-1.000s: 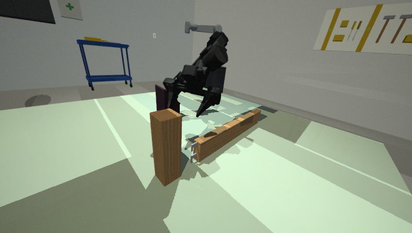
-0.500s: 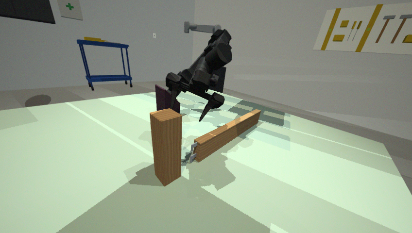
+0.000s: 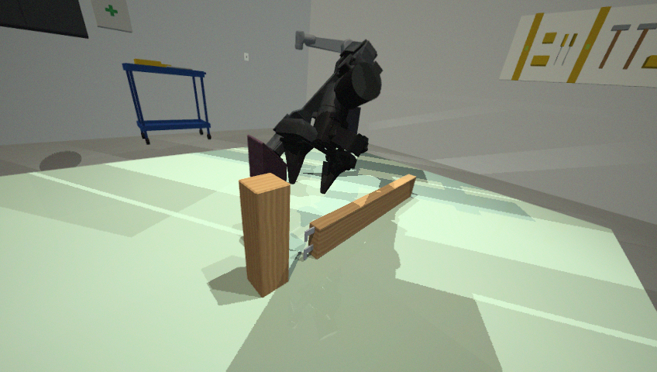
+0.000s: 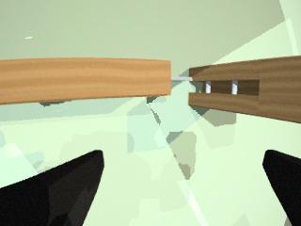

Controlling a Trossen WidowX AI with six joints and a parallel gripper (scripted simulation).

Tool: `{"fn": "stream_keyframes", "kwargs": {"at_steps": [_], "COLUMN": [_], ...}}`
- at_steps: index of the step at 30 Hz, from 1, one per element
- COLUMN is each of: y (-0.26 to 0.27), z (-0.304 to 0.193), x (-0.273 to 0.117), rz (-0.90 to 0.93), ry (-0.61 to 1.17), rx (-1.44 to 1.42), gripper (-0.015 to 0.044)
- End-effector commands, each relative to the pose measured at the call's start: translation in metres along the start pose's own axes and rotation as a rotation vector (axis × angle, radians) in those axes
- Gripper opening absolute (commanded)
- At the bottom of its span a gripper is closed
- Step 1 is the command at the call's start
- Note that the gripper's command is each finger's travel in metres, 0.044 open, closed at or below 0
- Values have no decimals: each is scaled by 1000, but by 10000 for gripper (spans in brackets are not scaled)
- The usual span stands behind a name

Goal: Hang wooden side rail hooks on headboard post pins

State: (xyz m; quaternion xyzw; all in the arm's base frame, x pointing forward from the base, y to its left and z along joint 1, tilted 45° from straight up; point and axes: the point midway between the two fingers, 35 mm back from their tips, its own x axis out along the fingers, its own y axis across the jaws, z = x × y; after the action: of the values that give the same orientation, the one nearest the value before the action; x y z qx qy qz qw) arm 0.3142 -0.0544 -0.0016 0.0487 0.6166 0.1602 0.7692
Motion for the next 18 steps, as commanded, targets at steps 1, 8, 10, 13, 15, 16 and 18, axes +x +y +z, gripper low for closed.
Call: {"fn": "stream_keyframes", "kwargs": {"at_steps": [1, 8, 10, 13, 15, 16, 18], "y": [17, 24, 26, 29, 31, 32, 33], "z": [28, 38, 41, 45, 49, 50, 52], "x": [-14, -22, -24, -27, -30, -31, -33], "rz": [260, 372, 399, 435, 460, 469, 480], "ry": [-17, -92, -120, -170, -208, -227, -265], "rx": [-742, -1049, -1136, -1264, -1345, -1388, -1477], "gripper": [440, 440, 440, 440, 440, 440, 440]}}
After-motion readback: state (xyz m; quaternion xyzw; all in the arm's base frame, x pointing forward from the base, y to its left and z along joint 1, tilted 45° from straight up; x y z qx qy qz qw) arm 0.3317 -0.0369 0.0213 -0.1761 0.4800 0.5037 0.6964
